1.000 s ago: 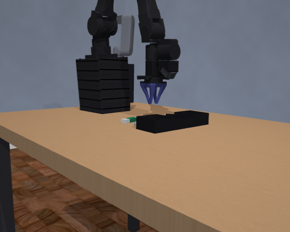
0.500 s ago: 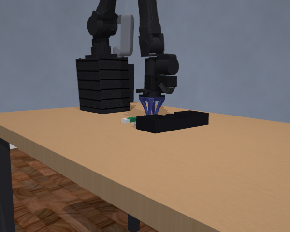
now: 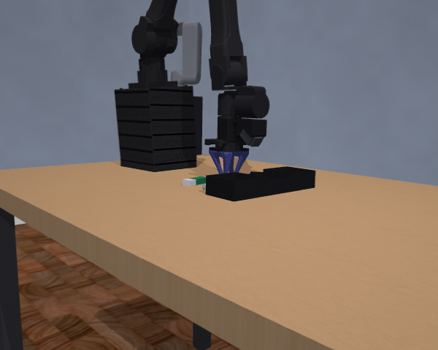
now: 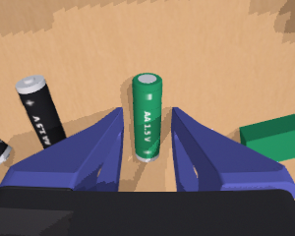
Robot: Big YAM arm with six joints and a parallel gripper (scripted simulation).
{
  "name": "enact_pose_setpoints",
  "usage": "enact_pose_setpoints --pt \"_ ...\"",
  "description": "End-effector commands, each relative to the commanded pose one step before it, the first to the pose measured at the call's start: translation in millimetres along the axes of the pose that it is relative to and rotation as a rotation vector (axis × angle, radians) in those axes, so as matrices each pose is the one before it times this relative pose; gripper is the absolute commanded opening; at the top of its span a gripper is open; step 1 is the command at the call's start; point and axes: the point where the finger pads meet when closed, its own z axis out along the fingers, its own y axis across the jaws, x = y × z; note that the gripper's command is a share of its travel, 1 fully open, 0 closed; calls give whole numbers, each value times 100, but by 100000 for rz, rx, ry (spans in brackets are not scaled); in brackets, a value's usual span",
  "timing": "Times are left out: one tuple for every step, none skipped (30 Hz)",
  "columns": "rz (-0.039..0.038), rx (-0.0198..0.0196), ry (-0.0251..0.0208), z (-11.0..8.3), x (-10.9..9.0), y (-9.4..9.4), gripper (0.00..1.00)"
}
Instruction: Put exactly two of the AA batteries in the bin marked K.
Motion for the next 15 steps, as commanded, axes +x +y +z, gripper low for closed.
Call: enact_pose_setpoints --pt "-52 -89 -1642 -222 -604 -29 28" --pt "0 0 -1 -1 -6 -5 28" --pt "0 0 -1 -2 -4 -5 28" --pt "0 0 0 -2 -2 -5 28" --pt "0 0 -1 -2 -5 -5 28" --pt "0 0 -1 -2 -6 -5 28" --pt "0 0 0 0 0 0 28" --pt "0 0 0 0 0 0 28" --pt "1 -1 -5 -2 -1 -4 9" --pt "0 0 0 -2 1 -4 9" --pt "0 0 0 -2 1 -4 9" --pt "0 0 0 -2 1 -4 9" --pt "0 0 0 -2 1 -4 9" --pt "0 0 0 -2 1 -4 9" --pt "0 0 0 -2 1 -4 9"
